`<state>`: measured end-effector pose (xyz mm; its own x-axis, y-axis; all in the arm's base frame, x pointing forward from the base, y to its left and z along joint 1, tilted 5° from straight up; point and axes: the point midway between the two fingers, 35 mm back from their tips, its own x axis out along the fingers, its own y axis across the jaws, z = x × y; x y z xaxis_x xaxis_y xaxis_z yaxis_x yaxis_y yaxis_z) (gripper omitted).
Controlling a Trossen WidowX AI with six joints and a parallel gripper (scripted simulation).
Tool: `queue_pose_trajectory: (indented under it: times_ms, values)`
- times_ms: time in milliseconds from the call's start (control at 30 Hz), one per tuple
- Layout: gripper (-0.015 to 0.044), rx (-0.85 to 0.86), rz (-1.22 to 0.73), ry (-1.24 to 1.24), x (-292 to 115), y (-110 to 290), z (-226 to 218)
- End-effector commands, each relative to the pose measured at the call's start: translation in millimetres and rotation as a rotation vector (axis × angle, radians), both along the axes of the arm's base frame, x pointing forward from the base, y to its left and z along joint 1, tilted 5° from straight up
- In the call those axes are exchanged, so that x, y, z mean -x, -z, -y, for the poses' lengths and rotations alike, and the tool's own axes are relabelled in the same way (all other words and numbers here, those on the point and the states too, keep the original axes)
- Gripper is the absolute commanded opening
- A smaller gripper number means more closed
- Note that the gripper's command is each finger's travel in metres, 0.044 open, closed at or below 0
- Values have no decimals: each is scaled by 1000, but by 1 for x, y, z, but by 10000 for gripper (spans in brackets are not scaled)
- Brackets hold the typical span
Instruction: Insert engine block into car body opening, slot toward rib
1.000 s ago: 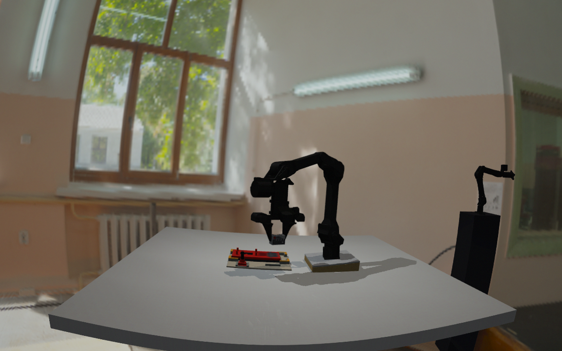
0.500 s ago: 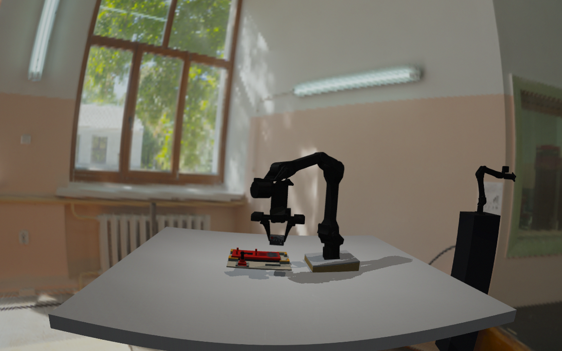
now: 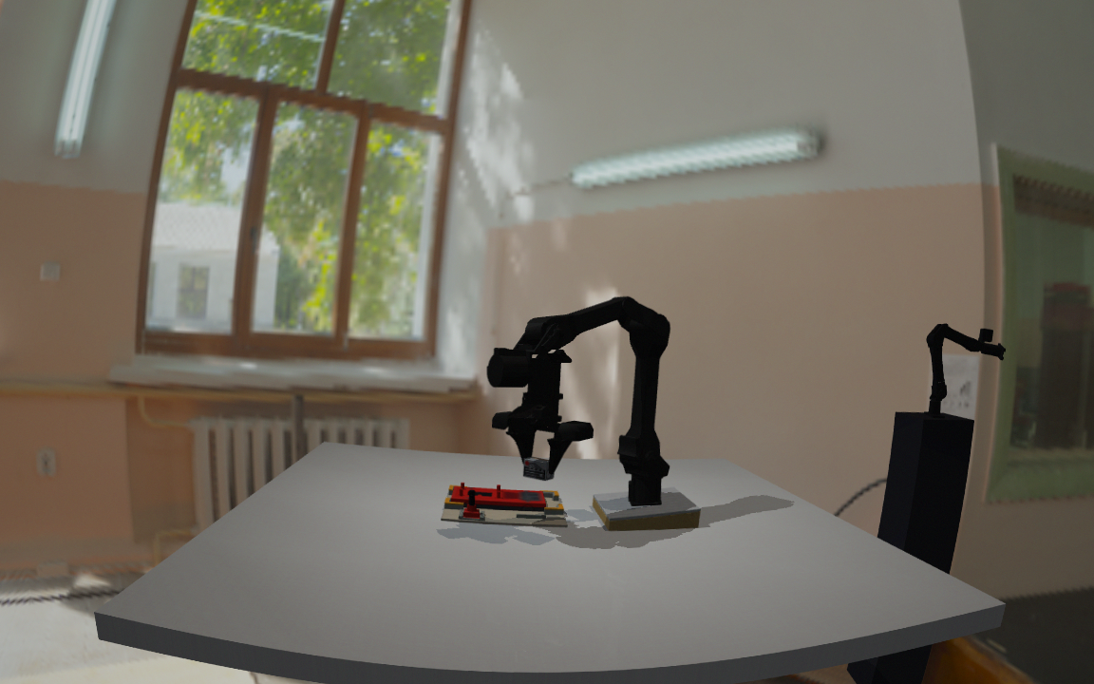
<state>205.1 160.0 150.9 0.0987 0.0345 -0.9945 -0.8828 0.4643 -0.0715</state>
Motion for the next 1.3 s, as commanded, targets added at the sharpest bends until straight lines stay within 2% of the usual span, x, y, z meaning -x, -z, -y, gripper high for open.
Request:
queue_pose_trajectory:
  times_ms: [0, 1267]
  values:
    - [0, -17, -5, 138, 0, 1, -1]
    - [0, -146, -53, 1443, -1, 6, -1]
